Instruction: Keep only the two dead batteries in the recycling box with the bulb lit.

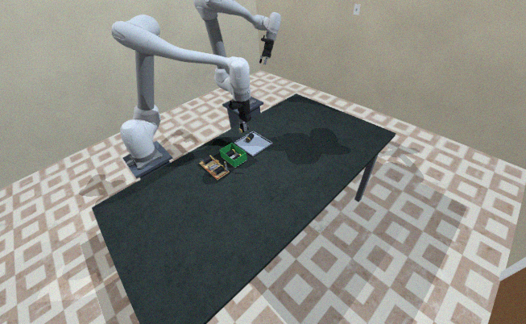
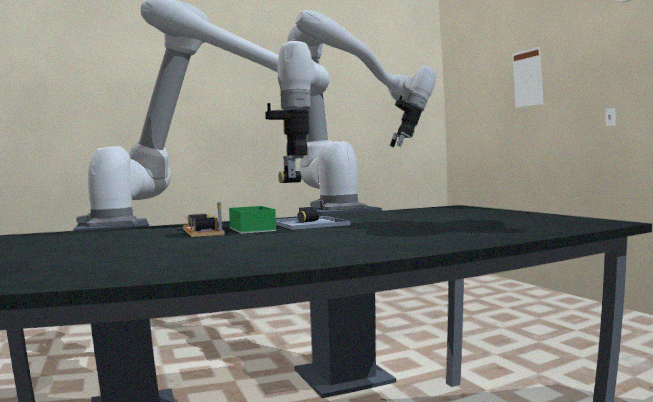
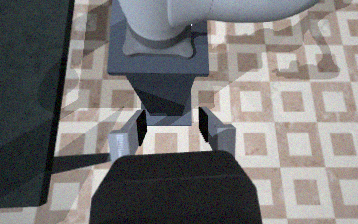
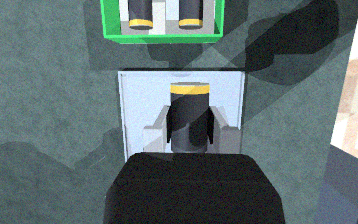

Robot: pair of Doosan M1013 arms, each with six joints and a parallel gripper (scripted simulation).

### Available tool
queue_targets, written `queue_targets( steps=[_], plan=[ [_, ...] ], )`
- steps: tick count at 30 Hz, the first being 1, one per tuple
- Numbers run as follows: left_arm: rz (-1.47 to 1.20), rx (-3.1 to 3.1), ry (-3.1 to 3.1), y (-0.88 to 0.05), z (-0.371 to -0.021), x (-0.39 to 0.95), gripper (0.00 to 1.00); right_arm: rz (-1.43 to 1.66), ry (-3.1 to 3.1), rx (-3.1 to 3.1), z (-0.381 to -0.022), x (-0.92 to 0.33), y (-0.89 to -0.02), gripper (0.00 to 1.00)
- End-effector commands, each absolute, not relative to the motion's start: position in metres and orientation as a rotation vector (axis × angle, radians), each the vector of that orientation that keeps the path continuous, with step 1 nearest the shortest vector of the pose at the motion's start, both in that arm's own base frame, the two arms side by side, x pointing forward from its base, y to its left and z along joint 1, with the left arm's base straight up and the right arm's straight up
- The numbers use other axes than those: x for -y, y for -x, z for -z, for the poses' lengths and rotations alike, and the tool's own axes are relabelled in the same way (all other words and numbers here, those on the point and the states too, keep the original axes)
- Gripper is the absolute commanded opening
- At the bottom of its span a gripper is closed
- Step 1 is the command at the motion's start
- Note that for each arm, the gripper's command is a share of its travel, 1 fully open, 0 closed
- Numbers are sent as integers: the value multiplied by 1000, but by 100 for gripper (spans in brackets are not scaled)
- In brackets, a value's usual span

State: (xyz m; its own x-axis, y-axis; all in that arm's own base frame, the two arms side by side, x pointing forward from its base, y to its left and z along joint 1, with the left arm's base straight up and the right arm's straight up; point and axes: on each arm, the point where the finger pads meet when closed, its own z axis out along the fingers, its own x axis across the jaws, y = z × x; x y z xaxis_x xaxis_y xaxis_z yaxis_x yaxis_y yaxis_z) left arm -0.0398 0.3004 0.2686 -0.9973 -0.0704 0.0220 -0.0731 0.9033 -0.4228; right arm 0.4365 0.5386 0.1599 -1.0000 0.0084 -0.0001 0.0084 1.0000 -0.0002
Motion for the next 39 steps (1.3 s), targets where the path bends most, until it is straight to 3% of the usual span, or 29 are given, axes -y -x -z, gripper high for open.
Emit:
queue_targets(
  steps=[1, 13, 28, 39],
  plan=[
    [-678, 3058, -115, 40, -269, -301, 100, -2, -14, -3141, -161, -539, -437, 57],
    [-678, 3058, -115, 40, -269, -301, 100, -2, -14, -3141, -161, -497, -438, 57],
    [-678, 3058, -115, 40, -269, -301, 100, -1, -14, -3141, -161, -296, -446, 57],
    [-678, 3058, -115, 40, -269, -301, 100, -1, -14, -3141, -161, -268, -447, 57]
  ],
)
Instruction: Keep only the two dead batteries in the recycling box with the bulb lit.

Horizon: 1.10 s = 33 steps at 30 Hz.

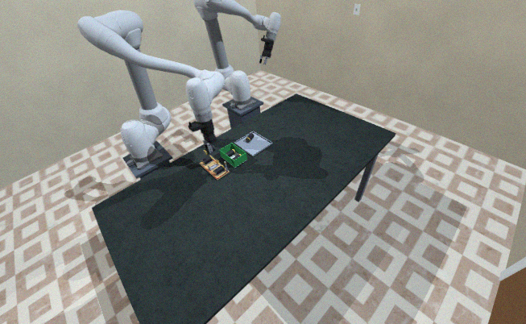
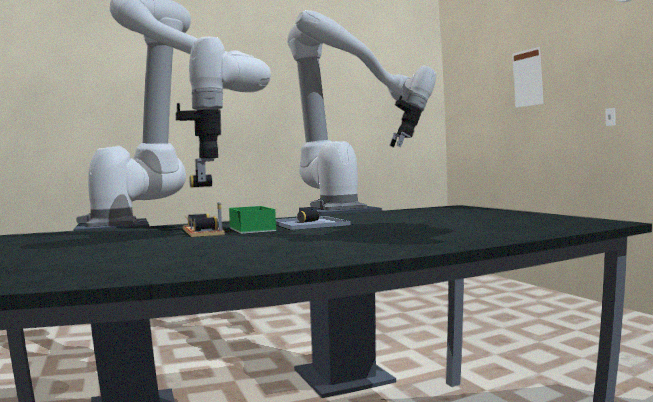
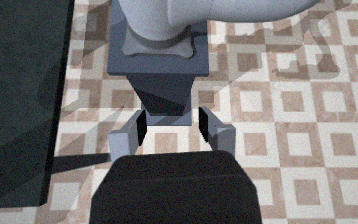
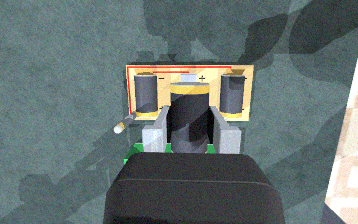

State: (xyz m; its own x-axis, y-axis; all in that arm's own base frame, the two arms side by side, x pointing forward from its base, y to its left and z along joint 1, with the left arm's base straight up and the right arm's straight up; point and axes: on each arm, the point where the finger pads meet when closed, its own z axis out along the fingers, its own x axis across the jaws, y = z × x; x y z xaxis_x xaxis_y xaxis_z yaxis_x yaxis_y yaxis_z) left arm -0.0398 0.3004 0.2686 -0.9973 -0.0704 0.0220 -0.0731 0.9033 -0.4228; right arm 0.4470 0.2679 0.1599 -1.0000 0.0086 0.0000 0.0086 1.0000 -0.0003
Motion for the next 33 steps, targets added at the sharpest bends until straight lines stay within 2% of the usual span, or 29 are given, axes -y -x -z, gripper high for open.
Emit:
queue_targets(
  steps=[1, 25, 31, 33],
  plan=[
    [-678, 3058, -115, 40, -269, -301, 100, -1, -14, -3141, -161, -268, -447, 57],
    [-678, 3058, -115, 40, -269, -301, 100, -1, -14, -3141, -160, -268, -447, 57],
    [-678, 3058, -115, 40, -269, -301, 100, -1, -14, -3141, -95, -268, -447, 57],
    [-678, 3058, -115, 40, -269, -301, 100, -1, -14, -3141, -90, -268, -447, 57]
  ],
)
